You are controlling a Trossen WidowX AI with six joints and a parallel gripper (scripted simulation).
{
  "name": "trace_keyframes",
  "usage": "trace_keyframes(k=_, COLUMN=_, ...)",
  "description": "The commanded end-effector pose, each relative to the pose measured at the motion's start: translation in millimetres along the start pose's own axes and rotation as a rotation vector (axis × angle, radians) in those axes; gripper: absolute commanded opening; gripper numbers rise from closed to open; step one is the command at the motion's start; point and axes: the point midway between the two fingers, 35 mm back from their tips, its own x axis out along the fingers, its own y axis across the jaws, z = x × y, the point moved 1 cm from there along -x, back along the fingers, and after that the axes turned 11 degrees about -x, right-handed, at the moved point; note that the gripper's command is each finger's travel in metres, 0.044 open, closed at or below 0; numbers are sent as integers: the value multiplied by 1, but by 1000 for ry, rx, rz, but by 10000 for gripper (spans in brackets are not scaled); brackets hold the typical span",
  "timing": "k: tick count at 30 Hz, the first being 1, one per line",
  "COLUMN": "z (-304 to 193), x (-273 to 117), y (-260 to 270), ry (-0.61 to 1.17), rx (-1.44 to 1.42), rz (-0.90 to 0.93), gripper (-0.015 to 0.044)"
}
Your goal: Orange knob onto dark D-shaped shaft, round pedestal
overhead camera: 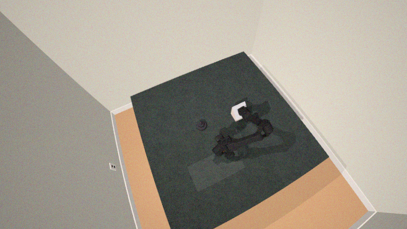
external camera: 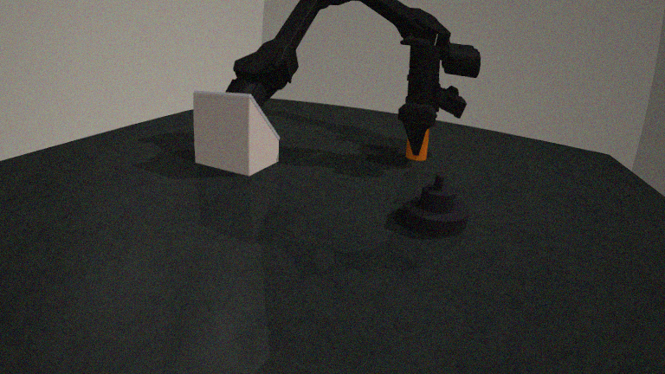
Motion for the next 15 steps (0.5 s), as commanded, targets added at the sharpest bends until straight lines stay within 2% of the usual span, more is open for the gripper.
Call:
trace_keyframes(k=1, z=-1, x=1, y=0, ry=5, rx=4, rz=1, gripper=78)
trace_keyframes(k=4, z=2, x=-13, y=-3, ry=6, rx=4, rz=-6, gripper=0)
trace_keyframes(k=15, z=3, x=-80, y=-9, ry=11, rx=5, rz=-20, gripper=0)
